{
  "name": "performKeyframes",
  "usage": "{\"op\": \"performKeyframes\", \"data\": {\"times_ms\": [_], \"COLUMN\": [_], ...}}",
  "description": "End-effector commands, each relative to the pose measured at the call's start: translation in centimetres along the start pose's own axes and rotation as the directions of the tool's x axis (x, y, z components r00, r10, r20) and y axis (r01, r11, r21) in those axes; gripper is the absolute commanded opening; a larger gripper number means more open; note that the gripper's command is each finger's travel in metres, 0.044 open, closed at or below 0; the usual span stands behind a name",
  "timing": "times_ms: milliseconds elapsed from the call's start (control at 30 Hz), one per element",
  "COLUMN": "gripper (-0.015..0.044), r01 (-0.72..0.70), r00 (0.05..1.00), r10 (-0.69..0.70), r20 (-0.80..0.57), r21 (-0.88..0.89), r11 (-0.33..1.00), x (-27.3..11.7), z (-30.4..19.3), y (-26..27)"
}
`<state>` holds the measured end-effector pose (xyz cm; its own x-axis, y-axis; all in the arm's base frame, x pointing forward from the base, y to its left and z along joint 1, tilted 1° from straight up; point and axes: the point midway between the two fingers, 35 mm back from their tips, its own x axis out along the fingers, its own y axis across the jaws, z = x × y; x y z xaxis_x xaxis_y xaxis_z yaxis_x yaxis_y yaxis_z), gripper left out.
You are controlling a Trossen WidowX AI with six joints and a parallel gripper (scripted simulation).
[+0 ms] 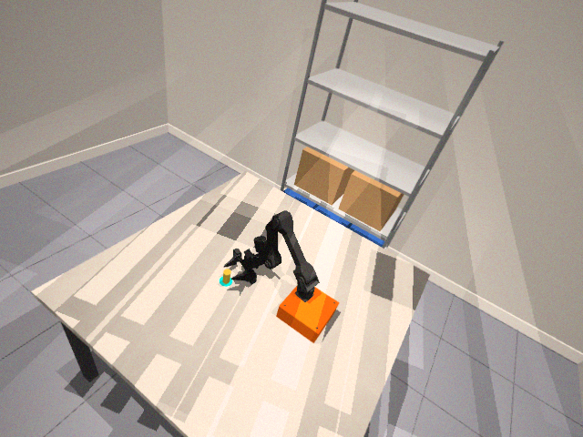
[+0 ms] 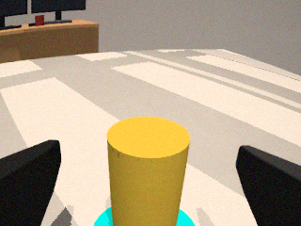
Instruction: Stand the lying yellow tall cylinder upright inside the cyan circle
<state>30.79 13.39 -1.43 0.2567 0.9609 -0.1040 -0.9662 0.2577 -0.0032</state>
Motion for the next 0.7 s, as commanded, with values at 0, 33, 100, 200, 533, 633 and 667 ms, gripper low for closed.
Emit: {"op": "performKeyframes", "data": {"times_ms": [0, 33, 100, 200, 533, 633, 667], "gripper": [0.04, 0.04, 0.04, 0.04, 0.04, 0.04, 0.04], "r01": [-0.003, -0.003, -0.003, -0.004, -0.005, -0.006, -0.006], "r00": [1.0, 1.0, 1.0, 1.0, 1.0, 1.0, 1.0], "r10": [0.003, 0.003, 0.003, 0.004, 0.005, 0.006, 0.006], "r20": [0.002, 0.002, 0.003, 0.003, 0.006, 0.006, 0.006], "r21": [-0.009, -0.009, -0.01, -0.012, -0.017, -0.018, -0.018], "r11": [1.0, 1.0, 1.0, 1.0, 1.0, 1.0, 1.0], "x": [0.0, 0.0, 0.0, -0.1, -0.4, -0.5, -0.5], "z": [0.3, 0.7, 1.7, 3.1, 7.7, 8.8, 8.8], "y": [-0.1, -0.1, -0.3, -0.4, -0.1, 0.1, 0.1]}}
